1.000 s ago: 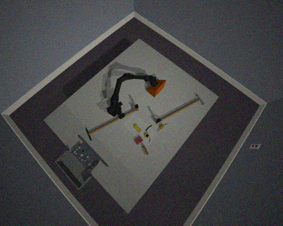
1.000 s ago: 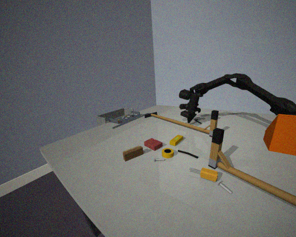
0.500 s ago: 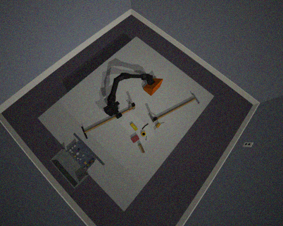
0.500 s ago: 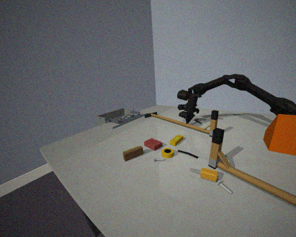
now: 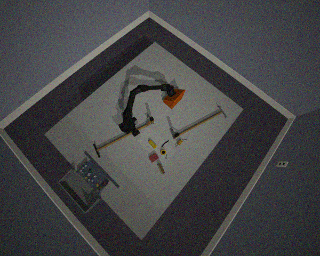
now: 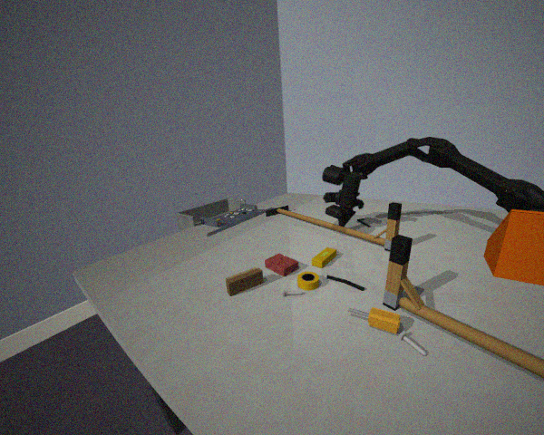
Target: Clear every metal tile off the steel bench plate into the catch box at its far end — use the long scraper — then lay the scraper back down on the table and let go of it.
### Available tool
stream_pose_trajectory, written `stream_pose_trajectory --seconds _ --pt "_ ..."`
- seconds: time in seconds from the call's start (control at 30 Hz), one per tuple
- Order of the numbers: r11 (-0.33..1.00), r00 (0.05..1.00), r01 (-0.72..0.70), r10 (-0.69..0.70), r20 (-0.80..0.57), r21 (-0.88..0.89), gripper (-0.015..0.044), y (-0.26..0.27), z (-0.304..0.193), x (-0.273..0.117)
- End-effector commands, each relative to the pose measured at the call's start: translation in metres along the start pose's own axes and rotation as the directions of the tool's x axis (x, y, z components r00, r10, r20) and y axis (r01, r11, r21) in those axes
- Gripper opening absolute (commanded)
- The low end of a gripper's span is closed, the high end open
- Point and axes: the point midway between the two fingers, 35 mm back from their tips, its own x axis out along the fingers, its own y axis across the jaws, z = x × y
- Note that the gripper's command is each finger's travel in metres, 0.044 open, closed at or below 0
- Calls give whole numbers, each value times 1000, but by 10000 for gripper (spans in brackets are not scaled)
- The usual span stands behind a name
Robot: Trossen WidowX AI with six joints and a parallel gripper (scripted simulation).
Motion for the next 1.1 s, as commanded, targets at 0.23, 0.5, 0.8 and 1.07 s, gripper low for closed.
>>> stream_pose_trajectory --seconds 0.23,0.5,0.8,1.07 --pt "1000 1000 -1 1 6 3 0 13 4 -2" --pt "1000 1000 -2 2 6 3 0 20 5 -1" --pt "1000 1000 -2 2 6 3 0 29 7 -1" --pt "1000 1000 -2 2 6 3 0 37 7 0"
